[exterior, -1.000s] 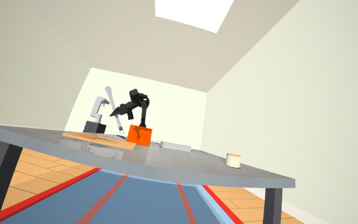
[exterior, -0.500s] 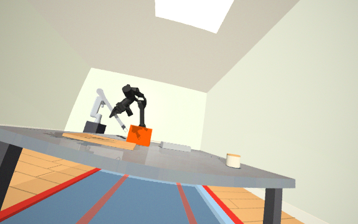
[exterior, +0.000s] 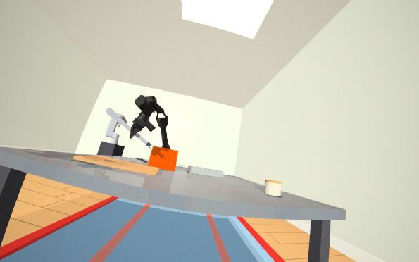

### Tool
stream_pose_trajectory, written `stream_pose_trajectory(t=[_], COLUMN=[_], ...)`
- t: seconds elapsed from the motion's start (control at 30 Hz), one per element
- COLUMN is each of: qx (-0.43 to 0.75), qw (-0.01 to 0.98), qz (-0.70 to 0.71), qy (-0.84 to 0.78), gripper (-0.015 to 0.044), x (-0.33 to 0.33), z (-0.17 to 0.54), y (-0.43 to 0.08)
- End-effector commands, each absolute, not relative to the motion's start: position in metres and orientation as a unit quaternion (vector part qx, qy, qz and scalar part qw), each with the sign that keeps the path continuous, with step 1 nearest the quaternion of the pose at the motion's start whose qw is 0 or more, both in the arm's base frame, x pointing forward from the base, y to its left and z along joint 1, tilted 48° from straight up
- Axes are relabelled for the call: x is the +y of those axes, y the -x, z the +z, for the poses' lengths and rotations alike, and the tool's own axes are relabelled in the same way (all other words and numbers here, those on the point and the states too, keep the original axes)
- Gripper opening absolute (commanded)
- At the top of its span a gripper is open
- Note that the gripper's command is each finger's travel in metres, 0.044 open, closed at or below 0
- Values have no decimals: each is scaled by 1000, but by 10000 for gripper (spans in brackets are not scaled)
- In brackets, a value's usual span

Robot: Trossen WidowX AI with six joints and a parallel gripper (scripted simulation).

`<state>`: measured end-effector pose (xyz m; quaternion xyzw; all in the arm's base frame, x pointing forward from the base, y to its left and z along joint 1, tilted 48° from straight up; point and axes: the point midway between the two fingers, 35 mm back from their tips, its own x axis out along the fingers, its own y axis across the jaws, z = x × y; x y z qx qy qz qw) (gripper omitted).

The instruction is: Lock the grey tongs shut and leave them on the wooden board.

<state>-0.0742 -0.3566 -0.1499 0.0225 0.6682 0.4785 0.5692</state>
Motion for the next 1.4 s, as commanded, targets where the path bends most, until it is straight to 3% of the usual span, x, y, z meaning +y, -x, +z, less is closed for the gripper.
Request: stream_pose_trajectory(t=[0.0,1.37], qx=[653,617], qw=[594,635], qz=[469,459], qy=[-40,-77], gripper=[-150,-150], x=[-358,-332], z=[-144,-166], y=[74,84])
